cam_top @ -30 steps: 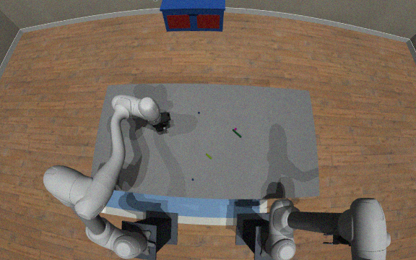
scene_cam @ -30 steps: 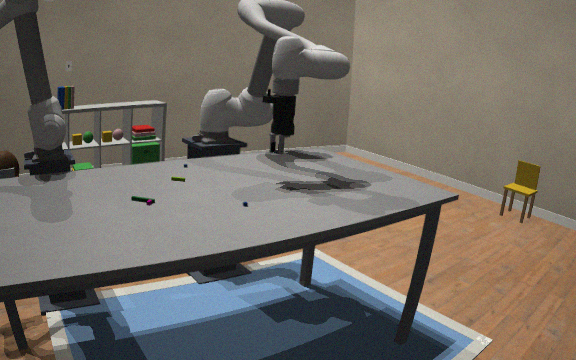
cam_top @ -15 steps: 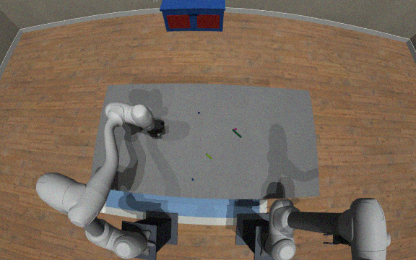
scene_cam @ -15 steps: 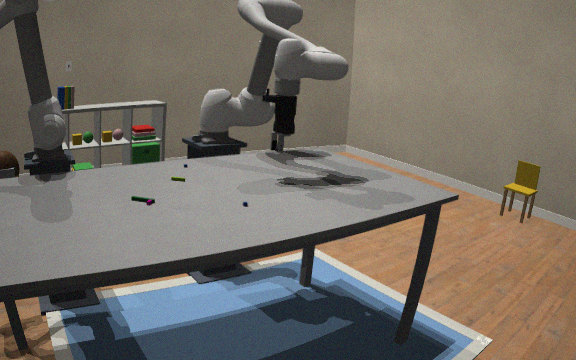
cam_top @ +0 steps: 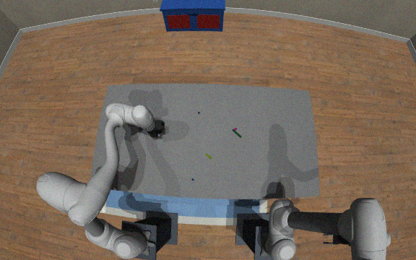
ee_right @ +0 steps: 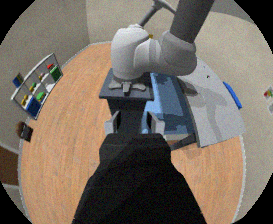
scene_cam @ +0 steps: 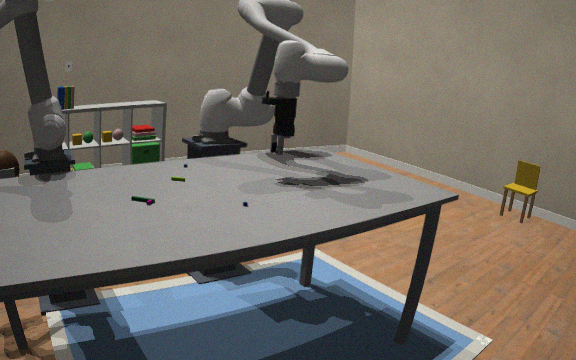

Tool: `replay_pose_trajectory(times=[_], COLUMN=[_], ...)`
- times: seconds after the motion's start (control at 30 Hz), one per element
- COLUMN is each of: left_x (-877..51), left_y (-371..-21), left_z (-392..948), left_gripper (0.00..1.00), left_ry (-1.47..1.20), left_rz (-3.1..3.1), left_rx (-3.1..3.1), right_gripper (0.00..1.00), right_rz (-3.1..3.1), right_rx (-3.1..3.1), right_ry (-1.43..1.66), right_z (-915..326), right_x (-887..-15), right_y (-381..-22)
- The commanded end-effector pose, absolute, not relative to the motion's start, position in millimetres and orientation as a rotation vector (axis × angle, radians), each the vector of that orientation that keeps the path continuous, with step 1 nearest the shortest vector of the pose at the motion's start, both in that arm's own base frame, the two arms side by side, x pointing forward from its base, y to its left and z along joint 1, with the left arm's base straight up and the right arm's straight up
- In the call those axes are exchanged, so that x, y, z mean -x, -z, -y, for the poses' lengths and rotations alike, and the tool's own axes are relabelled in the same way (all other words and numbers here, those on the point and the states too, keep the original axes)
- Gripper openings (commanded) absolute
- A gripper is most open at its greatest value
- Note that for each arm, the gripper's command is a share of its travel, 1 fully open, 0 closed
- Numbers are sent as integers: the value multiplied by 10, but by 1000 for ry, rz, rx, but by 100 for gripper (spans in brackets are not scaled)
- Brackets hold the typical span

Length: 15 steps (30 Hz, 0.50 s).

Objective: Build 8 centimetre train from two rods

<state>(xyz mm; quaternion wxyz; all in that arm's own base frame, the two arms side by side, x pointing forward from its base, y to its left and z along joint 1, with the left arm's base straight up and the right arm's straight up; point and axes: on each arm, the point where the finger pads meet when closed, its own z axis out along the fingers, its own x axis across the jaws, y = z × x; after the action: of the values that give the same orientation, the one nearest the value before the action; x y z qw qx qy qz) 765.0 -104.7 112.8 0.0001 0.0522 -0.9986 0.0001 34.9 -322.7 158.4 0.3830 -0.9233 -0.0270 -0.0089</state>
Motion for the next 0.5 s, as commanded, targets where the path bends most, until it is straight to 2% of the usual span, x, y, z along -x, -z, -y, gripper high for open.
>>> replay_pose_trajectory(times=[0.0,0.47], left_x=[-7654,-7655], left_y=[-1019,-509], left_z=[1046,1042], left_gripper=[57,57], left_ry=[0,0], left_rz=[3139,3138], left_rx=[-164,-164], right_gripper=[100,100], right_rz=[69,69], right_rx=[2355,2355], right_ry=[23,23], right_z=[3229,3229], right_x=[-349,-349], right_y=[-1588,-1588])
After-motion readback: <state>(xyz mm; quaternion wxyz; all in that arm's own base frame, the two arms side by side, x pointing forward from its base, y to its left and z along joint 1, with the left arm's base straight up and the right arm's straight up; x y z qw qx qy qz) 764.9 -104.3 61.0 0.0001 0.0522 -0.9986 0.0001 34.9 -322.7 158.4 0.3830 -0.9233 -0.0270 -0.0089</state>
